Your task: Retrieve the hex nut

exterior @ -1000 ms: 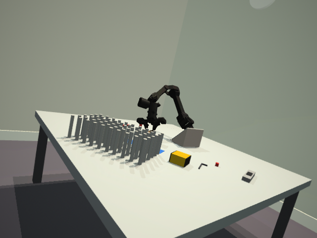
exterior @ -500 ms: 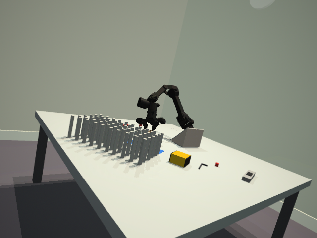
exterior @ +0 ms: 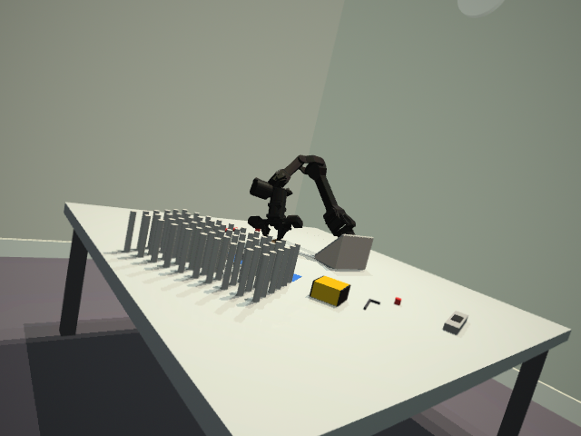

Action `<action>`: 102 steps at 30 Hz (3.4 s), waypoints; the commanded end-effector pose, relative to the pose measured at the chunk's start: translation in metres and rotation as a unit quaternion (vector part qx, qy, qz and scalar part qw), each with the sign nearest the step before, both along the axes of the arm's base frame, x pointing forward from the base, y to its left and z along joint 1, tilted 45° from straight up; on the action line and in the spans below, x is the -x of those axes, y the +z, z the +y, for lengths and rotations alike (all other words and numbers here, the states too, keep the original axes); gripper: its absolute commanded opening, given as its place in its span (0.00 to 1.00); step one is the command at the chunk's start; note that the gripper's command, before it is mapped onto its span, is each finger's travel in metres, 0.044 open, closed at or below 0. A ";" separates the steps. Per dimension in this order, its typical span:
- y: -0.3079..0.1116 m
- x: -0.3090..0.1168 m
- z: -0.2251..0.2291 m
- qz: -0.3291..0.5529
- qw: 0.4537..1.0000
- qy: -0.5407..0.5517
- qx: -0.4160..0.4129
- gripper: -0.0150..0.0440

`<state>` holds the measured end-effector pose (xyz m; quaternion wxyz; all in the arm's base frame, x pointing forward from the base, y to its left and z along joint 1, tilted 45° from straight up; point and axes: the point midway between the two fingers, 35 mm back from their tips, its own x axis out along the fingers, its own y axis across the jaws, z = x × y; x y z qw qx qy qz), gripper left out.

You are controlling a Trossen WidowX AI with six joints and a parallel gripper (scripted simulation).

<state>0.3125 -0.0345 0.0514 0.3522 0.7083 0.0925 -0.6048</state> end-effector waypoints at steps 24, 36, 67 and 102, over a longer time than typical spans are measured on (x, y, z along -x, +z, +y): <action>-0.006 -0.018 0.008 -0.003 1.000 -0.001 0.000 0.25; -0.009 -0.024 0.012 -0.004 1.000 -0.001 0.000 0.25; -0.016 -0.041 0.021 -0.005 1.000 -0.001 0.000 0.25; -0.024 -0.061 0.031 -0.006 1.000 0.000 0.001 0.25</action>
